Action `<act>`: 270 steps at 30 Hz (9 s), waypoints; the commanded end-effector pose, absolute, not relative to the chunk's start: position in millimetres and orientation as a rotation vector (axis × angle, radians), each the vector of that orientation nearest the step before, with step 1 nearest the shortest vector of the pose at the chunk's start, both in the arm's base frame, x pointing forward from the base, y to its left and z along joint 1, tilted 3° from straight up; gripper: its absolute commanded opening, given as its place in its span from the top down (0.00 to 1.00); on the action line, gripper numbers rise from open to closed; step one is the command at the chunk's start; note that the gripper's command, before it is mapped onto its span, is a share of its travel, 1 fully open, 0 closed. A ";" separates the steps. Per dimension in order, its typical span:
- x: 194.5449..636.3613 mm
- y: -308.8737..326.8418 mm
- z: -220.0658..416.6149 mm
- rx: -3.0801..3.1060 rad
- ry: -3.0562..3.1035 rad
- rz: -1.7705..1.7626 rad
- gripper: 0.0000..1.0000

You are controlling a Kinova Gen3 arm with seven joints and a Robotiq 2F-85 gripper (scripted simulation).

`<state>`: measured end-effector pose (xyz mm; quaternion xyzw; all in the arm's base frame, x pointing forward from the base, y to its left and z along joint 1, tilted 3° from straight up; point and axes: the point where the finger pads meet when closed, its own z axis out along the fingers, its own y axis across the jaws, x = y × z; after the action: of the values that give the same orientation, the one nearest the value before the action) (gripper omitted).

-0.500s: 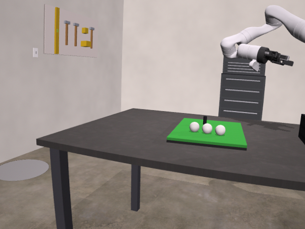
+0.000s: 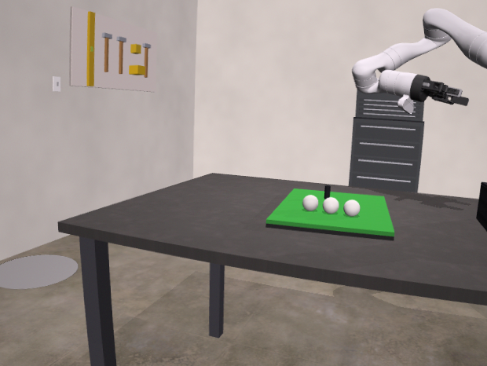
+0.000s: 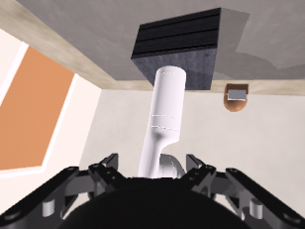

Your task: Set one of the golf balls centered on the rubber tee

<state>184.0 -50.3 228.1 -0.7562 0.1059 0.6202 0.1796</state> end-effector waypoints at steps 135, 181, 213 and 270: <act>500.3 94.7 -40.7 -3.177 0.112 0.045 1.00; 537.0 -81.4 -1.6 -3.175 0.111 0.046 1.00; 536.5 -83.4 -41.1 -3.177 0.113 0.045 1.00; 539.5 -79.9 57.4 -3.177 0.114 0.045 0.00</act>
<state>533.5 -74.4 41.4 -0.9991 0.0326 0.0252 -0.0137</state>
